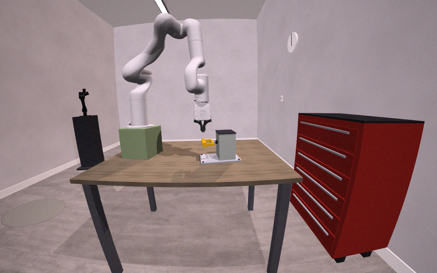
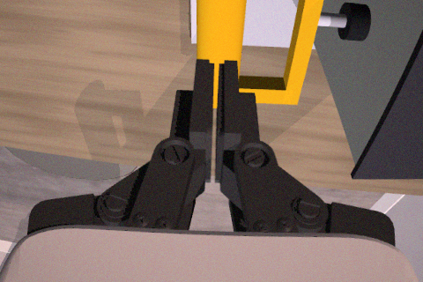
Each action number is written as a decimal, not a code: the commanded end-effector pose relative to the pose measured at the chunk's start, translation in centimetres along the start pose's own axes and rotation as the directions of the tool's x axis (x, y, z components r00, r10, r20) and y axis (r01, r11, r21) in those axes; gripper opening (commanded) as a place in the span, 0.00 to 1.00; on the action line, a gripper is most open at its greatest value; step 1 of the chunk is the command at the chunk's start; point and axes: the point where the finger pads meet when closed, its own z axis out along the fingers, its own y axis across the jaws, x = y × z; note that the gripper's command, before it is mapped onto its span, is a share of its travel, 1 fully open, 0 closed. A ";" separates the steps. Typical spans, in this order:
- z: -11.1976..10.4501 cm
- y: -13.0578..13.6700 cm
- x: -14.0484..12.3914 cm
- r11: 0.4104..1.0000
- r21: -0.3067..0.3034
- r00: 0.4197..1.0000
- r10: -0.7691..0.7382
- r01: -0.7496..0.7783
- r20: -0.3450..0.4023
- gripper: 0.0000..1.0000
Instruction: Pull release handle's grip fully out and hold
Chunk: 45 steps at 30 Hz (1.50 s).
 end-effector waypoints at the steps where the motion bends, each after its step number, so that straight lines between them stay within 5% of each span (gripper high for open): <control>1: -0.1 0.1 0.0 1.000 -0.001 1.000 0.000 0.000 0.001 0.00; 28: -0.1 0.1 0.0 1.000 -0.001 1.000 0.000 0.000 0.001 0.00; 29: -0.1 0.1 0.0 1.000 -0.001 1.000 0.000 0.000 0.001 0.57; 45: -0.1 0.1 0.0 1.000 -0.001 1.000 0.000 0.000 0.001 0.57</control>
